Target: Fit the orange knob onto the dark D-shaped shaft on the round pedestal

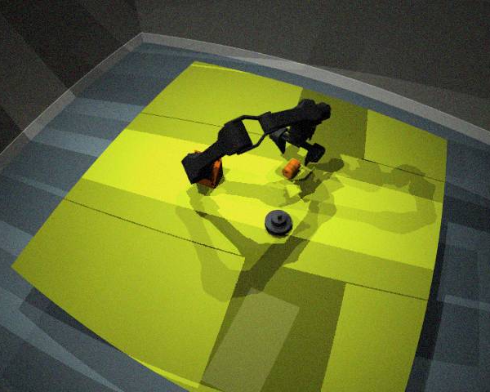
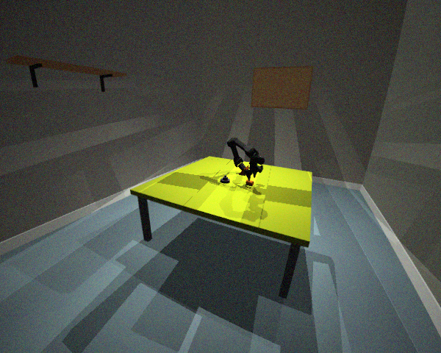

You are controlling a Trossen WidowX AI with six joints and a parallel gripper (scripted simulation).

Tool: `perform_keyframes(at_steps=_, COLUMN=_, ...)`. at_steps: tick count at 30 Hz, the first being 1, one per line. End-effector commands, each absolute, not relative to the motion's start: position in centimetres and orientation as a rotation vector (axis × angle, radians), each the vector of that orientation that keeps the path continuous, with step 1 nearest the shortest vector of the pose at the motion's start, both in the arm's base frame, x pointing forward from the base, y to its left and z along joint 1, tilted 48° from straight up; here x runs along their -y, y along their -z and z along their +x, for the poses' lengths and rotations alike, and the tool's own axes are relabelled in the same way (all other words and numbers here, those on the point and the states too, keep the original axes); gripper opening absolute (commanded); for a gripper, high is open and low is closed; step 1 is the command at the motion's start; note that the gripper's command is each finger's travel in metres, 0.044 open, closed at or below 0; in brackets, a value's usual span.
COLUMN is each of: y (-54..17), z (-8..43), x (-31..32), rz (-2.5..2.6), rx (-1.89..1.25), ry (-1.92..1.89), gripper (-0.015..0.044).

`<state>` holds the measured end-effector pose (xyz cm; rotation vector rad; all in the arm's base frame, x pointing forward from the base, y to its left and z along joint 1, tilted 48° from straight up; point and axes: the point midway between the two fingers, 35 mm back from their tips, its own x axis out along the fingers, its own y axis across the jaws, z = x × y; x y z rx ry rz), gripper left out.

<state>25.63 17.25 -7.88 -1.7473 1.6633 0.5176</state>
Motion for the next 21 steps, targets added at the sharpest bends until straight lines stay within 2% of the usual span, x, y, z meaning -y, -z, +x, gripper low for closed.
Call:
perform_keyframes(at_steps=1, y=8.4, z=25.8, x=-16.7, rz=-1.753, rx=-1.663, ry=-0.517, gripper=0.0440)
perform_keyframes(at_steps=21, y=10.6, z=26.1, x=-14.3, rz=-1.754, rx=-1.663, ry=-0.515, gripper=0.0440)
